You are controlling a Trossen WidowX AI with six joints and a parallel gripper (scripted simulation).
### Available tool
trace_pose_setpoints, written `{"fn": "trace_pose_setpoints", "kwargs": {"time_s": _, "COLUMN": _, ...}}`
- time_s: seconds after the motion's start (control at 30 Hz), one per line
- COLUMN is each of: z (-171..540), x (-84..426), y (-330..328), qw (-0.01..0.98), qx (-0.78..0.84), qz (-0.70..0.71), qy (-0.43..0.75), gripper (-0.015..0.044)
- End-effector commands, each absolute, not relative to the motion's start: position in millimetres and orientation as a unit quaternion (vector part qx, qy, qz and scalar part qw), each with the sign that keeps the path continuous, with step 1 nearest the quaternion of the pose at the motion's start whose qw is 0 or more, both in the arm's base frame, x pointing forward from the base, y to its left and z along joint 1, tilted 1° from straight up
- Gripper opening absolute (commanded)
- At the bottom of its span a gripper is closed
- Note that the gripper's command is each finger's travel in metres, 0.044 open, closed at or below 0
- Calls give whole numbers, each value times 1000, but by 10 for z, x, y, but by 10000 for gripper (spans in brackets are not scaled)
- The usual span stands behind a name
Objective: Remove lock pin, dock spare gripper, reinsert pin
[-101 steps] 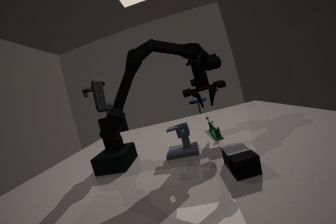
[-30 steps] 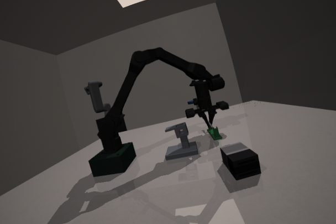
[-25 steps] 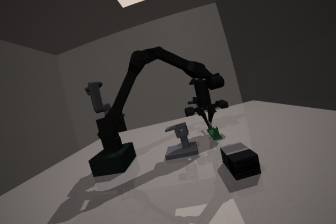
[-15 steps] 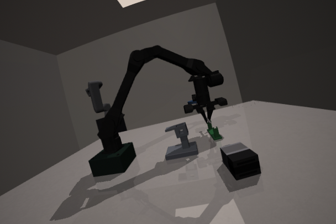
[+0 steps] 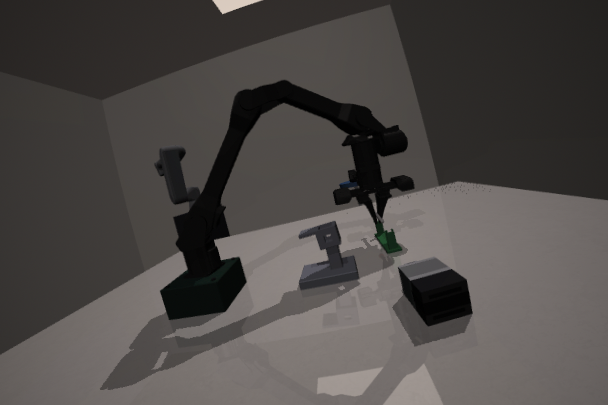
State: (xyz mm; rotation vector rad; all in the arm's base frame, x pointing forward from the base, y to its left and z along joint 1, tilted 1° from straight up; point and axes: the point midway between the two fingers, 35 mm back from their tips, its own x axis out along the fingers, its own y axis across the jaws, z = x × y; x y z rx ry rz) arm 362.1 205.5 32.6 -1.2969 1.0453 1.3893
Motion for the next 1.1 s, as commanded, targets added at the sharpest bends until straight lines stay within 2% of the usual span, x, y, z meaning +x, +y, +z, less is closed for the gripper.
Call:
{"fn": "trace_pose_setpoints", "kwargs": {"time_s": 0.0, "z": 376, "x": 3674, "y": 1913, "qw": 468, "qx": -529, "qz": 566, "qy": 426, "gripper": 0}}
{"fn": "trace_pose_setpoints", "kwargs": {"time_s": 0.33, "z": 456, "x": 3762, "y": 1627, "qw": 467, "qx": -530, "qz": 566, "qy": 425, "gripper": 0}}
{"fn": "trace_pose_setpoints", "kwargs": {"time_s": 1.07, "z": 161, "x": 3779, "y": 1621, "qw": 464, "qx": -529, "qz": 567, "qy": 428, "gripper": 0}}
